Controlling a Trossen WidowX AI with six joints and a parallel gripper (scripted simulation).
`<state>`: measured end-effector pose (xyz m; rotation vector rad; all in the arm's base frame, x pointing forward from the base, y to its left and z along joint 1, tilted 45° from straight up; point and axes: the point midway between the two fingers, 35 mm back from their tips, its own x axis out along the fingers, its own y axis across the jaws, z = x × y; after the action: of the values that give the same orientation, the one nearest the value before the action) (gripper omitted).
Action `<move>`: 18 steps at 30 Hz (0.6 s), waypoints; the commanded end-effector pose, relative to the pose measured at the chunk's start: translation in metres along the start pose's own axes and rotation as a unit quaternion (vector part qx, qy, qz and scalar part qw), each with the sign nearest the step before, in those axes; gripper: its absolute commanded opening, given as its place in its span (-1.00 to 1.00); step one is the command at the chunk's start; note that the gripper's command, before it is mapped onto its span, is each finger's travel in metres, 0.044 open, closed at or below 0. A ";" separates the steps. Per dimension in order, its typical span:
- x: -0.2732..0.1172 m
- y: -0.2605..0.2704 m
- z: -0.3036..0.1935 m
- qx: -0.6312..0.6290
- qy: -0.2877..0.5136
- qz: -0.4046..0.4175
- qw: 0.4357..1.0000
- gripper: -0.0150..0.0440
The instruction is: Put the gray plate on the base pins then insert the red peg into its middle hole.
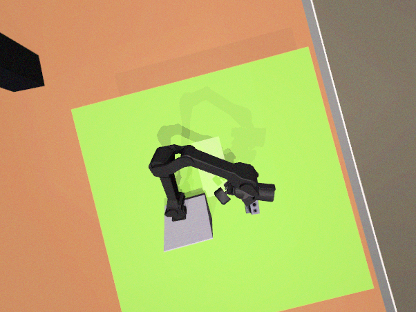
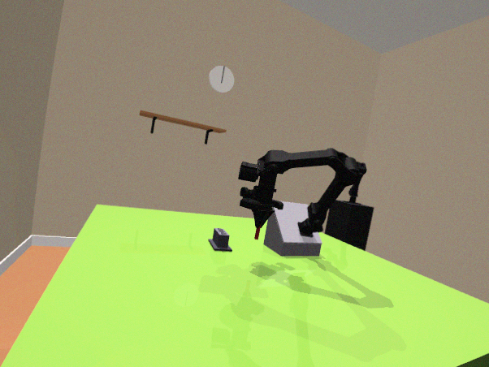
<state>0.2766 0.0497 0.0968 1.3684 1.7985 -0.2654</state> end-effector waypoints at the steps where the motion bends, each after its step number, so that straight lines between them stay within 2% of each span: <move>1: -0.001 0.004 0.015 -0.001 -0.002 -0.001 1.000 -0.49; 18: -0.003 0.016 0.065 -0.001 -0.001 -0.002 1.000 -0.49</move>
<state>0.3164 0.0202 0.0704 1.3662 1.7934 -0.2648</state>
